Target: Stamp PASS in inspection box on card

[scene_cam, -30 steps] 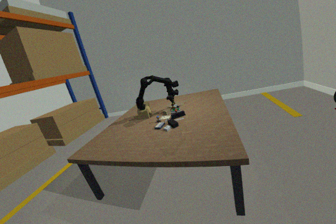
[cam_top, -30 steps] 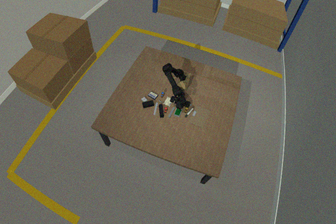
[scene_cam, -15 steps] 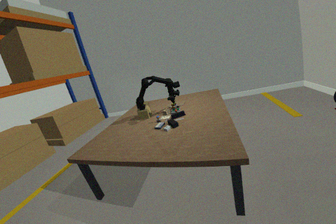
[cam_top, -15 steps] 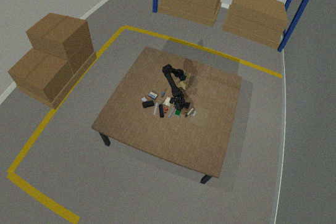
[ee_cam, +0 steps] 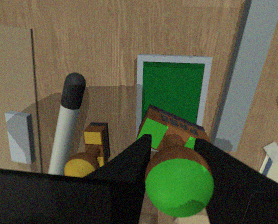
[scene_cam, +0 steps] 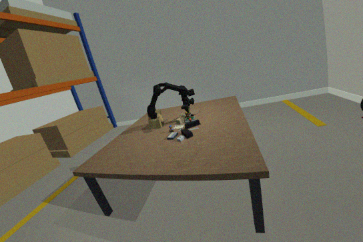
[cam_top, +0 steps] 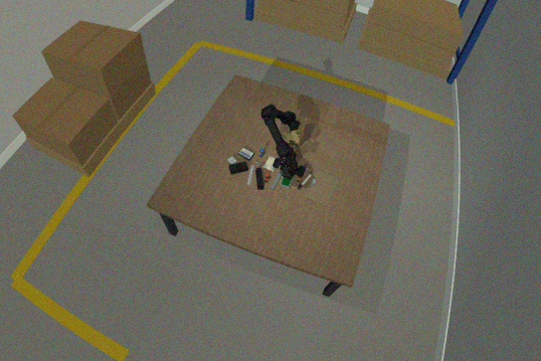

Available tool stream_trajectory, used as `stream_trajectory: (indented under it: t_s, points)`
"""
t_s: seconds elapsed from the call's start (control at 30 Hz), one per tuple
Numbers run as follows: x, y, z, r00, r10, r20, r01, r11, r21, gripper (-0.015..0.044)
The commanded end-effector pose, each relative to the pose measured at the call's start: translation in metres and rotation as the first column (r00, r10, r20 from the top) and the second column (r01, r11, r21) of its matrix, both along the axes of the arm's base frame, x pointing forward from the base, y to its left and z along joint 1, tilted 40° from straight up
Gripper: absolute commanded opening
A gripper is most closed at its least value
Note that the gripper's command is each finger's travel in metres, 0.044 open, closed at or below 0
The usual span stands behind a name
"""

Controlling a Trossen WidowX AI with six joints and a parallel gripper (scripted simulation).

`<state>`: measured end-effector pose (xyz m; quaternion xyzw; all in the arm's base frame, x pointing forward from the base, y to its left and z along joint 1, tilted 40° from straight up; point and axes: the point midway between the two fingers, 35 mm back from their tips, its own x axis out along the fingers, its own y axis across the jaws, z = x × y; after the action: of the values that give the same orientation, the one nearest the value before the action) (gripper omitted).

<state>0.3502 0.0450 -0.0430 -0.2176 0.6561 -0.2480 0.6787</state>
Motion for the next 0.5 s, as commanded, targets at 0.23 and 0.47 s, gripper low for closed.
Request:
stream_trajectory:
  t_s: [0.23,0.47]
  points:
    - [0.0004,-0.0054,-0.0059,1.0,0.003,0.0,-0.003,1.0,-0.005,0.0]
    - [0.0005,-0.0084,-0.0094,1.0,0.003,0.0,-0.003,1.0,-0.005,0.0]
